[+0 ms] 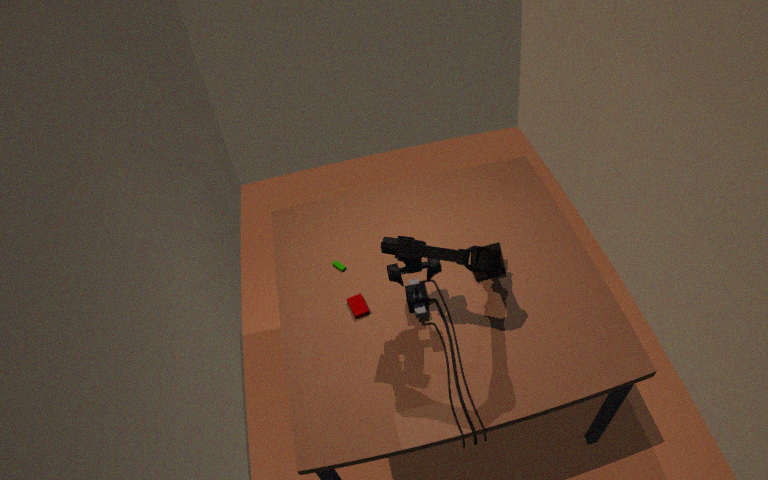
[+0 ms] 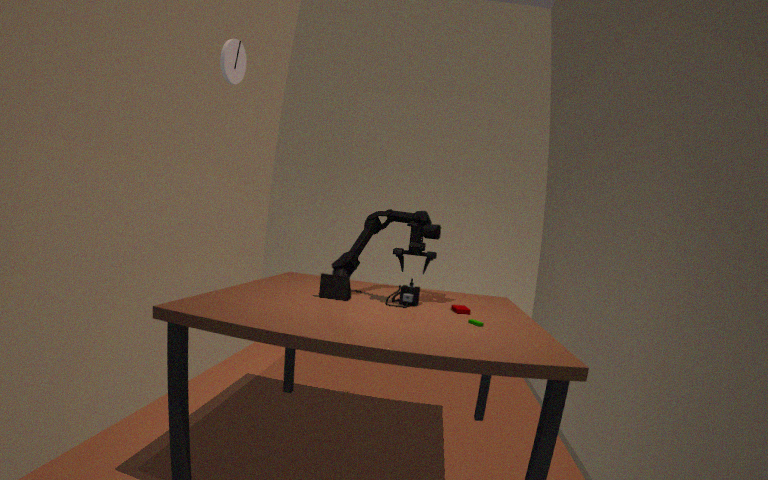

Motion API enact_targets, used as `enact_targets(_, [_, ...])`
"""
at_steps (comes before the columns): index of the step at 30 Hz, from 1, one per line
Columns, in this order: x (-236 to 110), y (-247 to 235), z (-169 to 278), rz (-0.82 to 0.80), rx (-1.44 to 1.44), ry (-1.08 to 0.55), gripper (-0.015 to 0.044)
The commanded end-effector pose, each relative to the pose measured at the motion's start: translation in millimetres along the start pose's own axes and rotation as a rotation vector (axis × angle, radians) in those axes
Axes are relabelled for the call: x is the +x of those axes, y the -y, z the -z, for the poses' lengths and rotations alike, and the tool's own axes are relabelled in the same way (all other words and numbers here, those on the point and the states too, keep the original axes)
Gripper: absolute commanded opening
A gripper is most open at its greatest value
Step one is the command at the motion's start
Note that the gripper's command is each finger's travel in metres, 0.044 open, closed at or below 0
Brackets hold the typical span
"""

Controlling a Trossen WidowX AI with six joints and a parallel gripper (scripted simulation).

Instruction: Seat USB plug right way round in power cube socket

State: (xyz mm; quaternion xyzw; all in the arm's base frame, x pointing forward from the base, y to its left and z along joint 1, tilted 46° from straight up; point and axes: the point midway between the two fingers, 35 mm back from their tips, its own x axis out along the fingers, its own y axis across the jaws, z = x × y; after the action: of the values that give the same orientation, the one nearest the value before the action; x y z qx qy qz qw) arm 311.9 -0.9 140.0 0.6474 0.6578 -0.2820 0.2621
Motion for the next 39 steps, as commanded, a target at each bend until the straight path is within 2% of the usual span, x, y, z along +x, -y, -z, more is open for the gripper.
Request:
enact_targets(1, [2, 1, 3, 0.004, 0.004, -0.008, 0.0440])
enact_targets(39, [32, 1, 4, 0.003, 0.004, -0.009, 0.0440])
